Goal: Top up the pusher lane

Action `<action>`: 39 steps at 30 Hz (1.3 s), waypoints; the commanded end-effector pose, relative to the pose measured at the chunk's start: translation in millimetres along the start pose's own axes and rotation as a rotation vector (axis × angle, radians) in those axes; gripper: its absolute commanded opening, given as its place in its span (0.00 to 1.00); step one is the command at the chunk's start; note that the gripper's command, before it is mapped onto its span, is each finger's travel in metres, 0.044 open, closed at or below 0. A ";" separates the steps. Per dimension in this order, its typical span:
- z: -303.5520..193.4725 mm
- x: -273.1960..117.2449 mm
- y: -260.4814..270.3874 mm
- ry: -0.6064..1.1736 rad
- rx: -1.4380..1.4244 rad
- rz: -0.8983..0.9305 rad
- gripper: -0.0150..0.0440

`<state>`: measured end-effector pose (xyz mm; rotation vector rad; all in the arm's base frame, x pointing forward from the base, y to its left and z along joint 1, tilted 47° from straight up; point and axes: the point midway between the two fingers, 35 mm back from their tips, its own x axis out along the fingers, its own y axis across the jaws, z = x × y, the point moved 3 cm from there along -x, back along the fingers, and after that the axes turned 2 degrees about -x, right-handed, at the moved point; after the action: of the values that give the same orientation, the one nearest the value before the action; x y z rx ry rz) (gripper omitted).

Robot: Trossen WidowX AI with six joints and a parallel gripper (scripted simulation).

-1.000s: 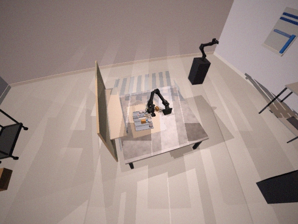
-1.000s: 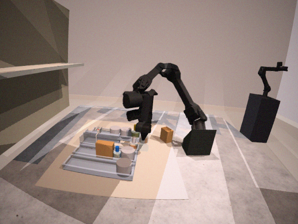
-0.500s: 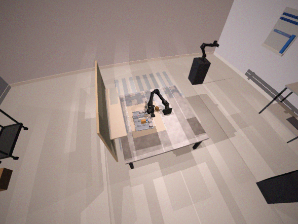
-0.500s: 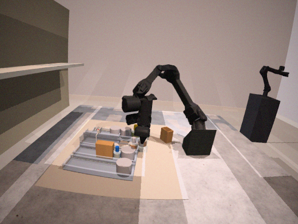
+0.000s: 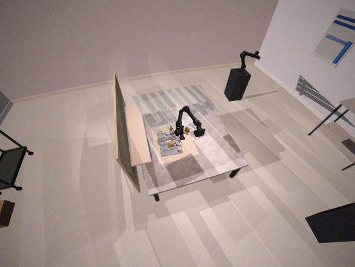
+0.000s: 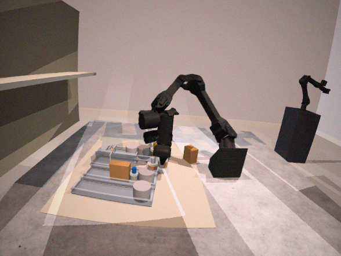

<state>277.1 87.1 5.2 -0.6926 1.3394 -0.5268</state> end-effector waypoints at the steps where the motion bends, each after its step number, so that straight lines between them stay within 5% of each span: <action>1: 3.9 0.3 0.8 -0.002 -0.003 -0.002 0.25; 39: 21.8 0.9 0.5 -0.003 -0.002 -0.002 0.25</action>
<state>288.8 87.7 4.5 -0.7054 1.3611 -0.5228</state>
